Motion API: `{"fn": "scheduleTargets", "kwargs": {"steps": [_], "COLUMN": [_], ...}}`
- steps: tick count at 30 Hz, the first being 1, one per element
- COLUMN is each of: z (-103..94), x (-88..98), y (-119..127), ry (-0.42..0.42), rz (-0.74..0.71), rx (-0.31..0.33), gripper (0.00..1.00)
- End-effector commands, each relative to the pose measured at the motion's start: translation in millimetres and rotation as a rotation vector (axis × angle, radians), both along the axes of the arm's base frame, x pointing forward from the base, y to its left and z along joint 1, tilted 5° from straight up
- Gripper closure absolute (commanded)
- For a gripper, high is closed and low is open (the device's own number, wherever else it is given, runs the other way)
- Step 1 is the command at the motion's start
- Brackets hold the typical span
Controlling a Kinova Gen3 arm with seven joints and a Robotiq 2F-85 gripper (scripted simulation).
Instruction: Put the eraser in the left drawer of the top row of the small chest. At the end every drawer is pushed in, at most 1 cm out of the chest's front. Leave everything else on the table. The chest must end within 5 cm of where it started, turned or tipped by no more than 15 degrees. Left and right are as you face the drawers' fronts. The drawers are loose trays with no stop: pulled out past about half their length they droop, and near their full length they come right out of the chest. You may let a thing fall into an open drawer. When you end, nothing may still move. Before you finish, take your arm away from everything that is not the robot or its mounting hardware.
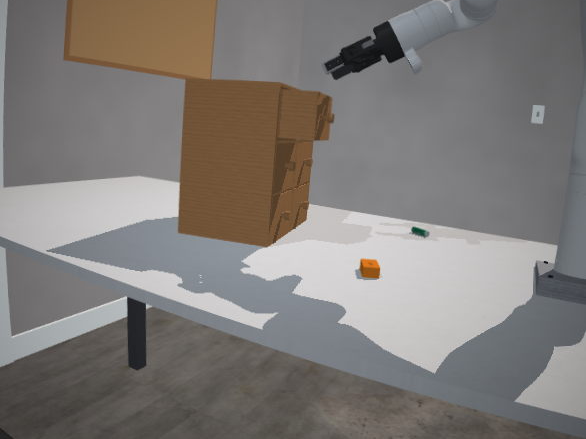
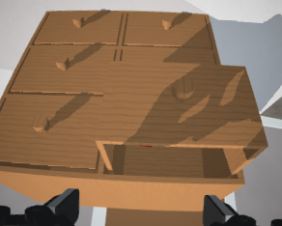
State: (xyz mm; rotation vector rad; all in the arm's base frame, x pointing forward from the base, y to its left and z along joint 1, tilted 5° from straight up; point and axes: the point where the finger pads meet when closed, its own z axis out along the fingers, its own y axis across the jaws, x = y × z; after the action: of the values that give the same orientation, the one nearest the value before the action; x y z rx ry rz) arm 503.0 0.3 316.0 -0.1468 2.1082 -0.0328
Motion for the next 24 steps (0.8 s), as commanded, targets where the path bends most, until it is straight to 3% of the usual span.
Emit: {"fn": "scheduleTargets", "kwargs": {"steps": [1,5,20,24], "z": [2.8,3.4,8.8,9.5], "x": [-15.2,-23.2,-95.7,-105.3], "y": [-4,-4,-9,-9], "ry": [0.000,0.000,0.000,0.000], "rz": [-0.007,-0.007,-0.004,-0.005], "rx": [0.001,0.001,0.001,0.001], "gripper": [0.00,0.00,0.00,0.00]}}
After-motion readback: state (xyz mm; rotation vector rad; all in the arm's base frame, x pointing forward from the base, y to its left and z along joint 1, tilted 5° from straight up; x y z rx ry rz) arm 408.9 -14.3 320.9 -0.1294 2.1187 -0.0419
